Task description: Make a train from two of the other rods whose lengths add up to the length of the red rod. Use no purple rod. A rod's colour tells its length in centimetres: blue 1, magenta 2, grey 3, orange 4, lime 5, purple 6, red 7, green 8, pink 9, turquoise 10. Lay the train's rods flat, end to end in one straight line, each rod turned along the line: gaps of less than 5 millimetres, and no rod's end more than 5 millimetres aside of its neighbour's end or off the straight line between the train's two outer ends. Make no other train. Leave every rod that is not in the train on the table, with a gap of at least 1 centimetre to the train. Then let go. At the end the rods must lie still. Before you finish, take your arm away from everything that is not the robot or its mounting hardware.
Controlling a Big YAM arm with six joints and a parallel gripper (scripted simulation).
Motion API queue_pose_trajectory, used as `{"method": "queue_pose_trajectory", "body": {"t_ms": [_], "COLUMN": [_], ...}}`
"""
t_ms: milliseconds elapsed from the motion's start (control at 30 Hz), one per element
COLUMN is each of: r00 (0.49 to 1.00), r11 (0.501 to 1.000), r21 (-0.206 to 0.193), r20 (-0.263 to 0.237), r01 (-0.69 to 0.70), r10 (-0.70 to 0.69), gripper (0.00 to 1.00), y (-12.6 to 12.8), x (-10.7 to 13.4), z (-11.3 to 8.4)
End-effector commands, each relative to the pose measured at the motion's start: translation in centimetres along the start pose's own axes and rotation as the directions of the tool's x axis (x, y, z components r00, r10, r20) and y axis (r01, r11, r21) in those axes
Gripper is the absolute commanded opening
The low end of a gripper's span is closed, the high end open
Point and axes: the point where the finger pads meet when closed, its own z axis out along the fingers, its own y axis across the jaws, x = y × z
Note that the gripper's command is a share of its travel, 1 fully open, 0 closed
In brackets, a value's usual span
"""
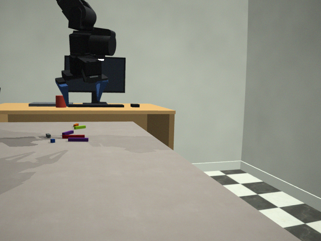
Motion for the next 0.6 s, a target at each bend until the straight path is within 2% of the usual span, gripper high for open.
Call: {"method": "queue_pose_trajectory", "body": {"t_ms": [0, 167, 200, 267, 333, 367, 400, 467, 500, 533, 567], "r00": [0.999, 0.999, 0.988, 0.988, 0.991, 0.991, 0.989, 0.988, 0.989, 0.97, 0.97], "r11": [0.999, 0.999, 0.991, 0.991, 0.992, 0.992, 0.992, 0.993, 0.993, 0.976, 0.976], "r21": [-0.032, -0.03, 0.018, 0.018, 0.039, 0.039, 0.019, 0.002, 0.009, 0.062, 0.062], "r20": [0.038, 0.036, 0.077, 0.077, 0.051, 0.049, 0.075, 0.099, 0.09, 0.114, 0.114], "r01": [0.029, 0.028, 0.132, 0.132, 0.124, 0.124, 0.127, 0.118, 0.116, 0.207, 0.207], "r10": [-0.028, -0.027, -0.133, -0.133, -0.126, -0.125, -0.128, -0.118, -0.116, -0.213, -0.213], "gripper": [1.0, 1.0, 1.0, 1.0, 1.0, 1.0, 1.0, 1.0, 1.0, 1.0, 1.0], "y": [1.5, 1.4, 0.1, 0.1, -0.5, -0.5, 0.6, 0.9, 0.7, -0.8, -0.8], "x": [-1.4, -1.4, 0.7, 0.7, 0.9, 0.9, -0.1, -0.9, -0.7, 1.5, 1.5], "z": [-1.5, -1.4, 0.1, 0.1, 1.4, 1.5, 0.5, -0.6, -0.5, 1.2, 1.2]}}
